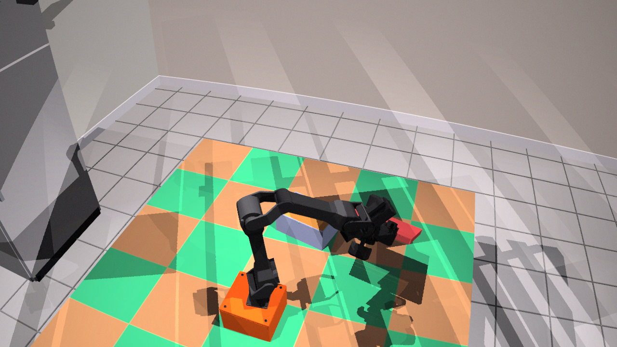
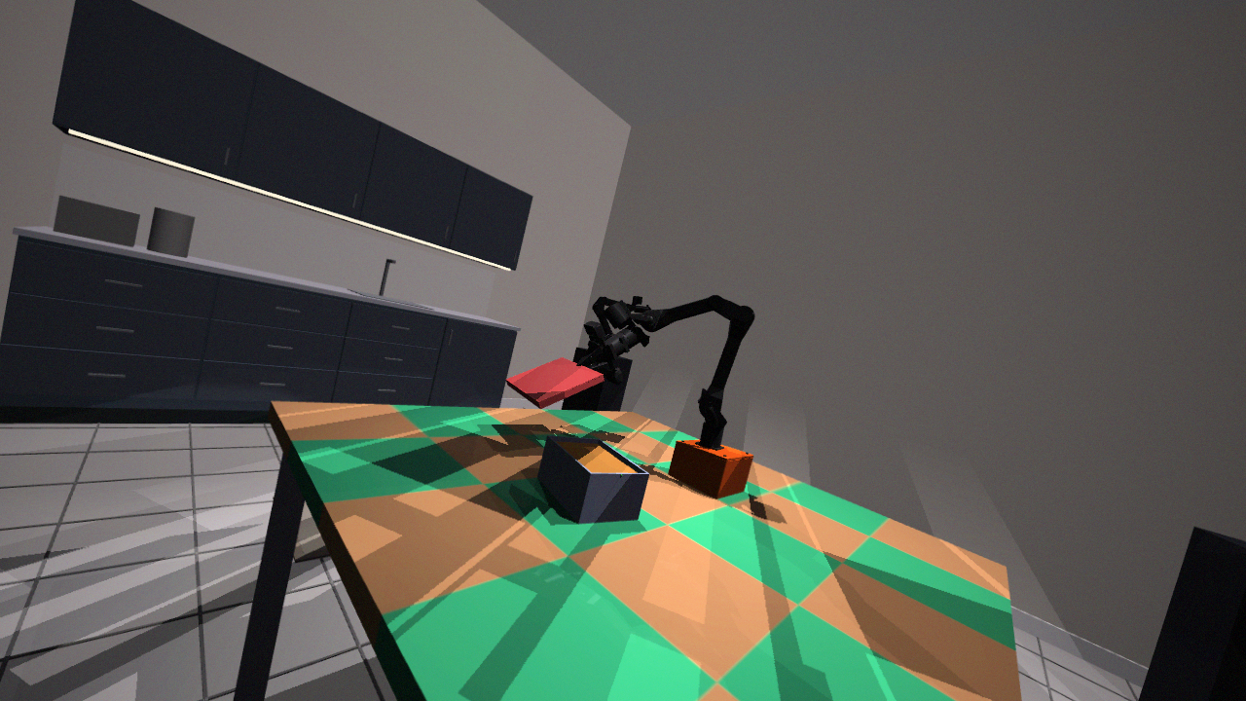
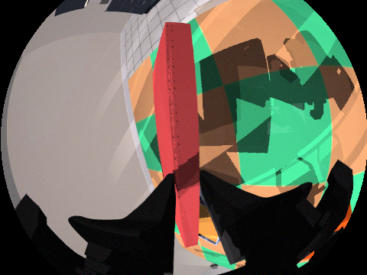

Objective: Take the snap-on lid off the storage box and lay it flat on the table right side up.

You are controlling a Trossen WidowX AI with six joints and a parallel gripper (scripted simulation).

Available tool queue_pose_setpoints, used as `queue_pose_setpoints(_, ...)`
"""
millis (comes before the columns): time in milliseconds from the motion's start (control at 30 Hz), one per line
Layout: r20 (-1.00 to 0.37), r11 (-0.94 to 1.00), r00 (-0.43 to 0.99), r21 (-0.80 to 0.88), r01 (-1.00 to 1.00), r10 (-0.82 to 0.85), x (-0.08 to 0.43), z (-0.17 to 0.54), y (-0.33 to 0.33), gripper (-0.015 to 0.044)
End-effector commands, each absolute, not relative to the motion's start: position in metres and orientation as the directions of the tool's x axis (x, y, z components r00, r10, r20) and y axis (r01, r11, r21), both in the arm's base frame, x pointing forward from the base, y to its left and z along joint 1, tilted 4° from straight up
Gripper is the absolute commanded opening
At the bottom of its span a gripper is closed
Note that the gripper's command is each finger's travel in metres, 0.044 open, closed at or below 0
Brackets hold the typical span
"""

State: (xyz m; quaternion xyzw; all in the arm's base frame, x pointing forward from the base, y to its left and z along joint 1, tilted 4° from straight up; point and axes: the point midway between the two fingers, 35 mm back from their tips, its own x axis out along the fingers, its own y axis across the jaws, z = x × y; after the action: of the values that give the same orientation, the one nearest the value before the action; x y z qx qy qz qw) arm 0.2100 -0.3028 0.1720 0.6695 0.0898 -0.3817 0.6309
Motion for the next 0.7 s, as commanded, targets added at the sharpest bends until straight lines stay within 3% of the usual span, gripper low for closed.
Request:
queue_pose_setpoints(0, -0.621, -0.183, 0.697, 0.779, 0.6, -0.359, 0.211, 0.168, -0.302, 0.0)
queue_pose_setpoints(667, -0.621, -0.183, 0.697, 0.779, 0.6, -0.359, 0.21, 0.152, -0.304, 0.0)
